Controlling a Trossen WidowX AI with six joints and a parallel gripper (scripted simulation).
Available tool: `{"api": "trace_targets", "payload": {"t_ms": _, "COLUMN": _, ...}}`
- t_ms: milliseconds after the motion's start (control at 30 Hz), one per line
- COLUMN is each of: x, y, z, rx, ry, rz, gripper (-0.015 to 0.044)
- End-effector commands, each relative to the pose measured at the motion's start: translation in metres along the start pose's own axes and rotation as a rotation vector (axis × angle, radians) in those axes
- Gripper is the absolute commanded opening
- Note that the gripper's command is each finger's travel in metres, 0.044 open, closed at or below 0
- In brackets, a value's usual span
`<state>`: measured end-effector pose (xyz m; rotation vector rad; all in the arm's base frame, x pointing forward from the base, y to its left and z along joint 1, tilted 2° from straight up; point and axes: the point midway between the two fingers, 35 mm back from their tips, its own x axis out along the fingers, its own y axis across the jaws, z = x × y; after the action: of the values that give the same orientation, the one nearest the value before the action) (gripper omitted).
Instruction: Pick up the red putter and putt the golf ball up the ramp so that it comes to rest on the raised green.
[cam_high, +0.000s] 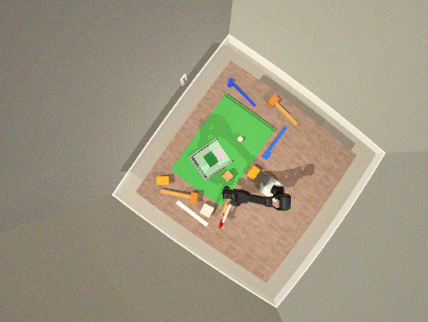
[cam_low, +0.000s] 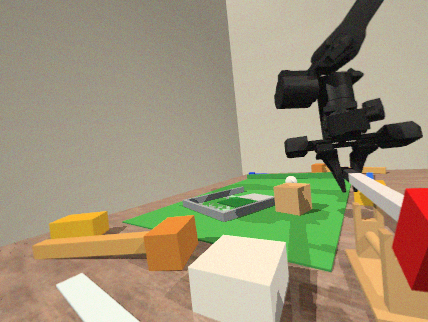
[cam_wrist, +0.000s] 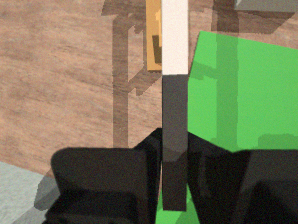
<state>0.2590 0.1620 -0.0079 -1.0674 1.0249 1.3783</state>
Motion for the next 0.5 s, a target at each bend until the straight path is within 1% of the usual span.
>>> {"api": "trace_targets", "payload": {"t_ms": 0, "x": -0.032, "y": -0.004, "z": 0.012, "rx": -0.009, "ry": -0.019, "rz": -0.019, "gripper": 0.0}}
{"api": "trace_targets", "payload": {"t_ms": 133, "x": -0.056, "y": 0.0, "z": 0.016, "rx": -0.009, "ry": -0.02, "rz": -0.017, "gripper": 0.0}}
{"api": "trace_targets", "payload": {"t_ms": 233, "x": -0.058, "y": 0.0, "z": 0.017, "rx": -0.009, "ry": -0.02, "rz": -0.017, "gripper": 0.0}}
{"api": "trace_targets", "payload": {"t_ms": 267, "x": -0.05, "y": 0.0, "z": 0.013, "rx": -0.003, "ry": -0.01, "rz": -0.016, "gripper": 0.0}}
{"api": "trace_targets", "payload": {"t_ms": 467, "x": -0.058, "y": -0.007, "z": -0.007, "rx": 0.105, "ry": -0.001, "rz": -0.038, "gripper": 0.0}}
